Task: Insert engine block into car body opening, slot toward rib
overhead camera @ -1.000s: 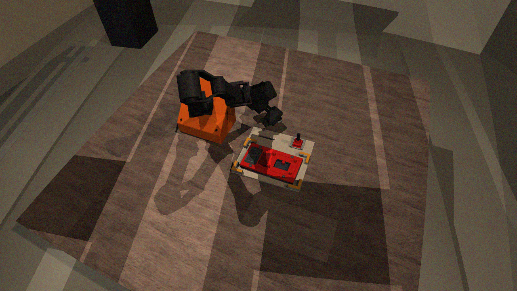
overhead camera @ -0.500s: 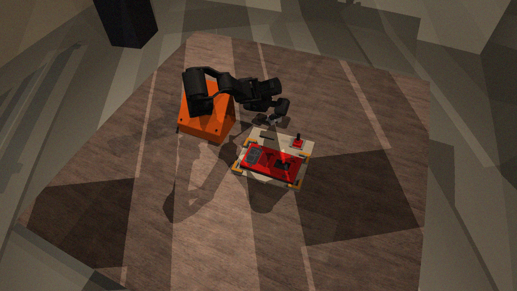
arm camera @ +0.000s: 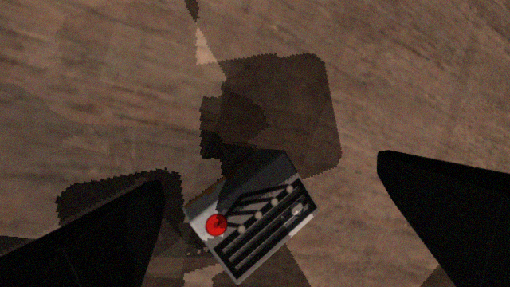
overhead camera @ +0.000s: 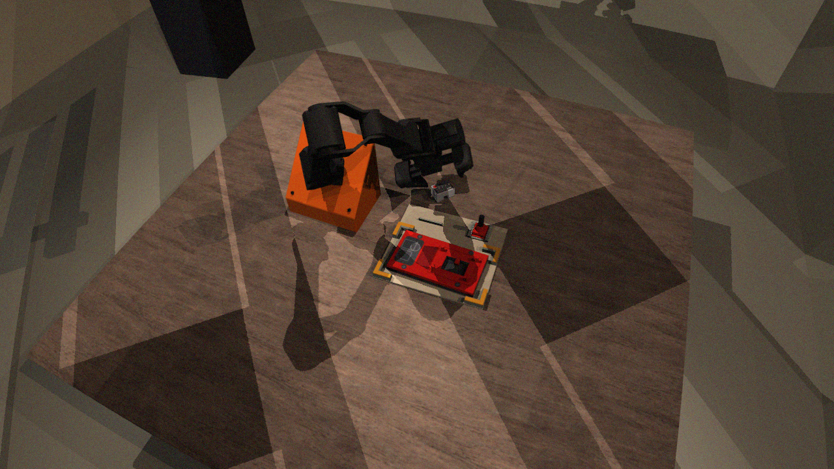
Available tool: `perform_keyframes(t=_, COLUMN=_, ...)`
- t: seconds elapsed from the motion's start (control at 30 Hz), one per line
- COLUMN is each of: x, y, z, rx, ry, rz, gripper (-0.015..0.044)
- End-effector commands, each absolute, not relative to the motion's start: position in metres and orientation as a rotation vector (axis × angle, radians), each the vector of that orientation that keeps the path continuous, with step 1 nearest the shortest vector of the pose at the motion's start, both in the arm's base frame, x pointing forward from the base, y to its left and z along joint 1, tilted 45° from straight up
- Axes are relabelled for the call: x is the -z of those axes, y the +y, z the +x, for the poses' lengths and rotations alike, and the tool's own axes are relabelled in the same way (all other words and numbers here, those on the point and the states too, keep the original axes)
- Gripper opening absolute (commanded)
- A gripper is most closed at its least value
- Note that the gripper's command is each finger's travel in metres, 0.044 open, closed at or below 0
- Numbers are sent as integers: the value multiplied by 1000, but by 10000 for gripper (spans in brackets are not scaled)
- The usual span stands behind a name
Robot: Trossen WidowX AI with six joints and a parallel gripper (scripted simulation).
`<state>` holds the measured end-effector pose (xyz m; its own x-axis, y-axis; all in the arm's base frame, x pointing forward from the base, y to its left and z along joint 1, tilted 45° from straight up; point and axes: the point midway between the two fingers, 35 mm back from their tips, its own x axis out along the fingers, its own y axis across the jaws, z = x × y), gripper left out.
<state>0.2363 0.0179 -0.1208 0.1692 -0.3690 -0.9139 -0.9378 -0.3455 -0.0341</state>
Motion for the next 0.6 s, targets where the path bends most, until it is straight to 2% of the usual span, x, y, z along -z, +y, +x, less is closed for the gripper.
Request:
perform_keyframes(t=0.0, x=122, y=19, z=238, rx=-1267, ry=1227, rz=-1903, gripper=440)
perform_keyframes(t=0.57, x=121, y=23, z=241, rx=-1828, ry=1104, rz=-2207, gripper=440)
